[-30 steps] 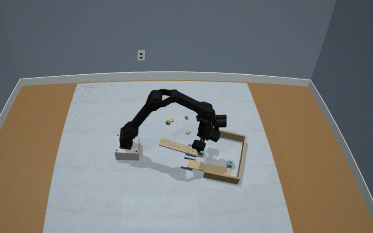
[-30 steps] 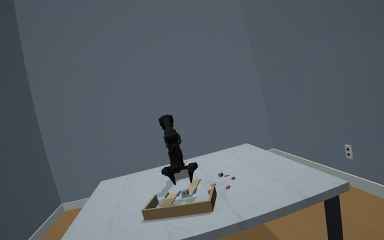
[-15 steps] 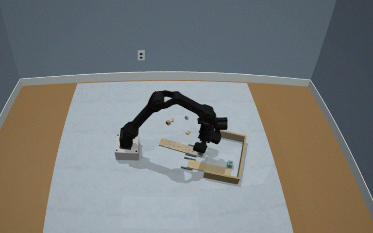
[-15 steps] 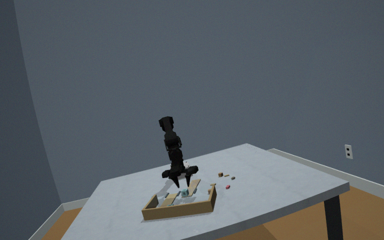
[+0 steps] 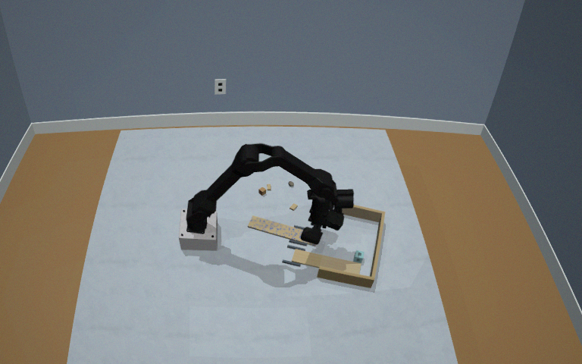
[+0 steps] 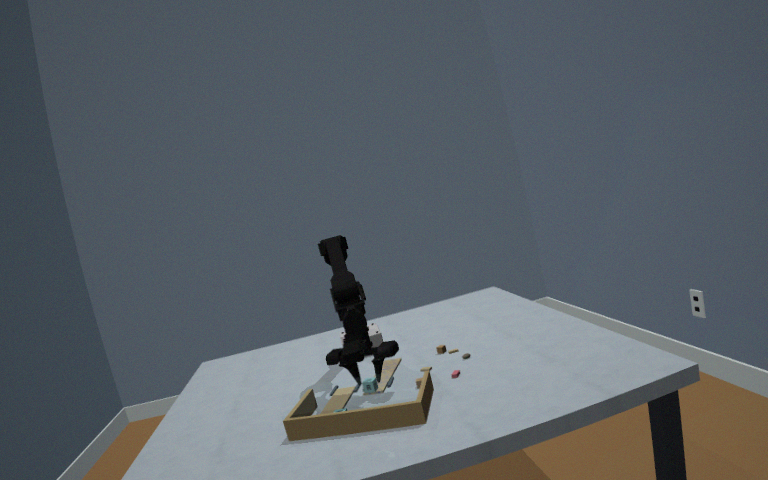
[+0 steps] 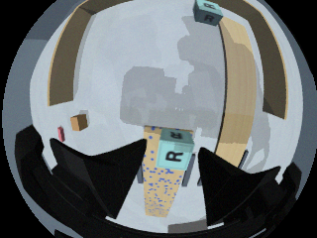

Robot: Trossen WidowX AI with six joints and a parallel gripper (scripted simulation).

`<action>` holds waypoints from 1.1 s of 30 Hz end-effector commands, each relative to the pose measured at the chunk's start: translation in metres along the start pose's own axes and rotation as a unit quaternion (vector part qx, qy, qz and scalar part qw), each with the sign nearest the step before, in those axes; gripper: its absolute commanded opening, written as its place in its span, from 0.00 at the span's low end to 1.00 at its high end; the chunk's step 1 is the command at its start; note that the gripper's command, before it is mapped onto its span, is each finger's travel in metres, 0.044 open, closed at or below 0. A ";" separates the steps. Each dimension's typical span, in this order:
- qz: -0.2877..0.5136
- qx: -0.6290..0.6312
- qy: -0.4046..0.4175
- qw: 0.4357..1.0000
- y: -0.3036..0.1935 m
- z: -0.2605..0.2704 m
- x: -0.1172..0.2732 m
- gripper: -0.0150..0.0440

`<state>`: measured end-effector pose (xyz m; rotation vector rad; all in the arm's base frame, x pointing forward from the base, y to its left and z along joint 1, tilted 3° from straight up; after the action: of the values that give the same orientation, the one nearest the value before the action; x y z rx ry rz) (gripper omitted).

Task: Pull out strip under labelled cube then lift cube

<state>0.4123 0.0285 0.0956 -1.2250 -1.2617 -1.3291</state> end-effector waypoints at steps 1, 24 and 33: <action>0.009 0.002 0.001 1.000 -0.003 0.000 -0.012 0.68; 0.006 0.000 -0.001 1.000 -0.003 0.000 -0.015 0.47; 0.007 0.000 -0.001 1.000 -0.011 -0.002 -0.007 0.25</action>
<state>0.4096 0.0278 0.0814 -1.2322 -1.2539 -1.3192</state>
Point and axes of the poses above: the point midway between the two fingers, 35 mm back from their tips, its own x axis back along the fingers, its own z axis across the jaws, y = z × x, the point moved 7 cm from there along x, back along the fingers, and after that the axes turned 15 degrees about x, right-handed, at the moved point
